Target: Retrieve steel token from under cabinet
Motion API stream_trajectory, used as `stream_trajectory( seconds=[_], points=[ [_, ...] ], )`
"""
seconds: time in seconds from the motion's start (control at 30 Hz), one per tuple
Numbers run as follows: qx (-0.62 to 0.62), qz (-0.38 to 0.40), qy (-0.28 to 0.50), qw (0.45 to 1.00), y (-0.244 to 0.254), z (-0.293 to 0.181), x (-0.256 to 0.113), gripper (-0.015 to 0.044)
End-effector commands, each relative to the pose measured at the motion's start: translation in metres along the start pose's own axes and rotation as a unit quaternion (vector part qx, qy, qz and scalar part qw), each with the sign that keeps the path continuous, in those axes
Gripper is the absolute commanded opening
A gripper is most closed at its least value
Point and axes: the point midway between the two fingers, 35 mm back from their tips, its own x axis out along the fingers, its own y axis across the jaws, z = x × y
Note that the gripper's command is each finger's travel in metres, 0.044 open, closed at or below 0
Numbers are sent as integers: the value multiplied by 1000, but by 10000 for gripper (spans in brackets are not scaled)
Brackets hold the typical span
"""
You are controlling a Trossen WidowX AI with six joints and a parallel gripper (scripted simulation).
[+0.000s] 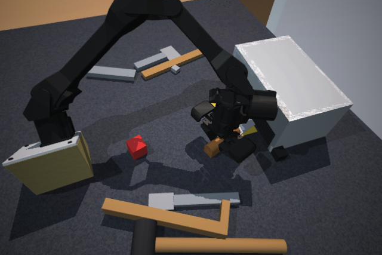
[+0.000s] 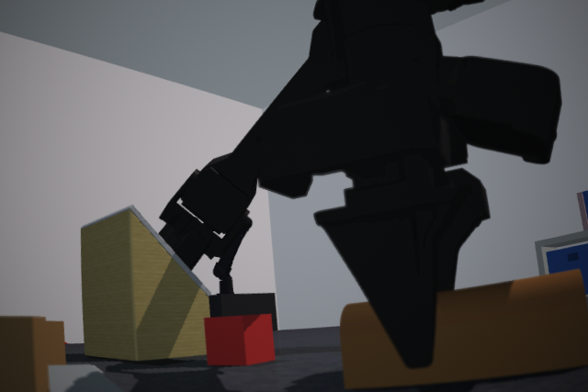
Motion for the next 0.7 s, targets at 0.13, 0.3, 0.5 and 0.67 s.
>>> stream_trajectory(
  seconds=[0.13, 0.3, 0.5, 0.67],
  points=[
    [-2, 0, 1, 1000, 11, 2, 1, 0],
    [-2, 0, 1, 1000, 12, 1, 1, 0],
    [-2, 0, 1, 1000, 11, -2, 1, 0],
    [-1, 0, 1, 1000, 10, -7, 2, 0]
  ],
)
